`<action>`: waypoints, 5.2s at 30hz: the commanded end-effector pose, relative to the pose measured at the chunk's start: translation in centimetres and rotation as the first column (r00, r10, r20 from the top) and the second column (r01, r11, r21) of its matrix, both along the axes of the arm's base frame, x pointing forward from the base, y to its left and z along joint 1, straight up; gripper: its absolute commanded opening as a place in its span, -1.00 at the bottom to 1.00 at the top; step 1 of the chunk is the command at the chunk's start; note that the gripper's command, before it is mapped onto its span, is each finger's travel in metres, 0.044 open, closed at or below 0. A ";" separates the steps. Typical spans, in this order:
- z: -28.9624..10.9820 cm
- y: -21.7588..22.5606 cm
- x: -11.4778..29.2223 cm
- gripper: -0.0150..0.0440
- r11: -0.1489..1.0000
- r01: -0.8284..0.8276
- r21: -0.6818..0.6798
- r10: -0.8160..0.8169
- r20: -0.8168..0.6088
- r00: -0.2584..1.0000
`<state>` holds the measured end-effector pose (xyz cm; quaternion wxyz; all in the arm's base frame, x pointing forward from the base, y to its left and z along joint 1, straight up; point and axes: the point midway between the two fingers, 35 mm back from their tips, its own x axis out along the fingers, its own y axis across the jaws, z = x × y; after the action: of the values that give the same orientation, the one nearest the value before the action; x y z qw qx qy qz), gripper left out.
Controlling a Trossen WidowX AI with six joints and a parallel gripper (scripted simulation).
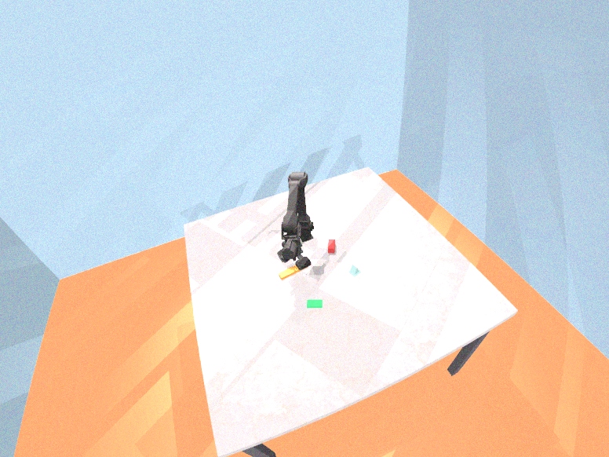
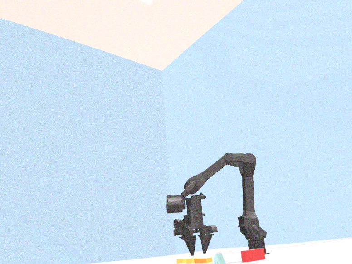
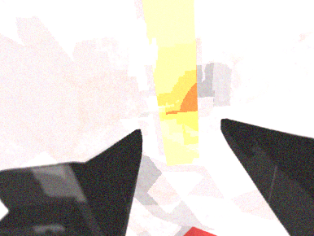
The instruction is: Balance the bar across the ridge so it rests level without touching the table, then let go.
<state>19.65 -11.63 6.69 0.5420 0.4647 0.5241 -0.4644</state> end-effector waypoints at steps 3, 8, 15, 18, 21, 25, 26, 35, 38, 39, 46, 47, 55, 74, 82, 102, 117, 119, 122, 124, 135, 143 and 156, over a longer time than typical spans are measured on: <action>-1.0 0.1 0.0 0.58 1.000 0.004 0.006 -0.004 -0.001 1.000; -1.8 0.1 0.0 0.58 1.000 0.004 0.006 -0.004 -0.001 1.000; -2.2 0.1 0.0 0.58 1.000 0.004 0.006 -0.004 -0.002 1.000; -2.2 0.1 0.0 0.58 1.000 0.004 0.006 -0.004 -0.002 1.000; -2.2 0.1 0.0 0.58 1.000 0.004 0.006 -0.004 -0.002 1.000; -2.2 0.1 -0.1 0.40 1.000 0.002 0.003 -0.001 -0.005 1.000; -2.2 0.1 -0.1 0.31 1.000 0.002 0.003 -0.001 -0.005 1.000; -2.2 0.1 -0.1 -0.09 1.000 0.002 0.003 -0.001 -0.005 1.000; -2.1 0.0 -0.1 -0.23 1.000 0.002 0.003 -0.002 -0.005 1.000; -2.0 0.0 -0.1 -0.32 1.000 0.002 0.003 -0.002 -0.005 1.000; -0.4 -0.1 0.2 -0.49 1.000 0.002 0.003 -0.002 -0.004 1.000; -0.1 -0.1 0.2 -0.49 1.000 0.002 0.003 -0.002 -0.004 1.000; 1.9 -0.2 0.3 -0.49 1.000 0.003 0.004 -0.003 -0.003 1.000; 6.7 0.1 0.0 -0.49 1.000 0.004 0.005 -0.004 -0.001 1.000; 7.6 0.7 0.7 -0.49 1.000 -0.001 0.006 0.001 -0.001 1.000; 8.3 4.4 5.4 -0.49 0.999 -0.032 0.009 0.032 0.003 0.999; 8.6 8.1 8.4 -0.49 0.998 -0.055 0.012 0.055 0.006 0.998; 8.6 8.7 8.8 -0.49 0.998 -0.059 0.012 0.059 0.006 0.998; 8.7 9.6 9.3 -0.49 0.998 -0.063 0.013 0.063 0.006 0.998; 8.7 10.2 9.6 -0.49 0.998 -0.066 0.013 0.066 0.007 0.998; 8.7 13.7 11.2 -0.49 0.996 -0.083 0.016 0.083 0.008 0.996; 8.7 16.5 12.0 -0.49 0.995 -0.096 0.018 0.096 0.009 0.995; 8.5 21.3 12.8 -0.49 0.993 -0.116 0.021 0.116 0.010 0.993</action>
<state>32.34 8.74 15.16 0.5657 0.4404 0.5524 -0.4253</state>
